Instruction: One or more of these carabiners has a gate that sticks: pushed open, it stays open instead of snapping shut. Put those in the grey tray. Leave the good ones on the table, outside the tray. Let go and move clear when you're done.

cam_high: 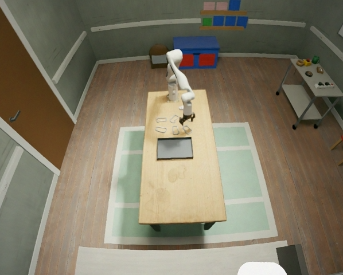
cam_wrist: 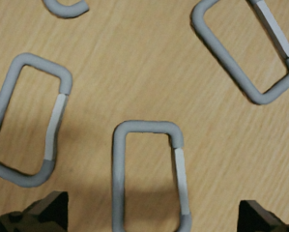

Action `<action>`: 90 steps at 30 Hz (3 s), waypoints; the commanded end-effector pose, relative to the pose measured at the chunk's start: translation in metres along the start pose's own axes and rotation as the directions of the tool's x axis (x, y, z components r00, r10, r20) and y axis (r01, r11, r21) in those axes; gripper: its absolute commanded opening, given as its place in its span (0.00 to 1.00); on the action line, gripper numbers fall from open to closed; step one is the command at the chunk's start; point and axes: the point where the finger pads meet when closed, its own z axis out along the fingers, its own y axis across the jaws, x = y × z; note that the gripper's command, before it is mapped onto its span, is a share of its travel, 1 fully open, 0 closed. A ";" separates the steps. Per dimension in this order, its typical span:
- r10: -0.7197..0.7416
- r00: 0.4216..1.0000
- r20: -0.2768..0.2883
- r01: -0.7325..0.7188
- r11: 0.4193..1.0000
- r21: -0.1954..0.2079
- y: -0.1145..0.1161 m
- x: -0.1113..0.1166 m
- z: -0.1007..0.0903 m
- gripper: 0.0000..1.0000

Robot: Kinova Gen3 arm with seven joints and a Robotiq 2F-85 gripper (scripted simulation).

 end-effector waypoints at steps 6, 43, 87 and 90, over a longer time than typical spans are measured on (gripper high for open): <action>-0.001 1.000 -0.003 0.001 1.000 -0.001 0.000 0.001 0.001 1.00; 0.238 0.971 -0.002 -0.238 0.971 0.000 -0.101 0.031 0.001 1.00; 0.234 0.972 -0.009 -0.234 0.972 -0.001 -0.103 0.045 -0.145 1.00; 0.234 0.972 -0.009 -0.234 0.972 -0.001 -0.103 0.045 -0.145 1.00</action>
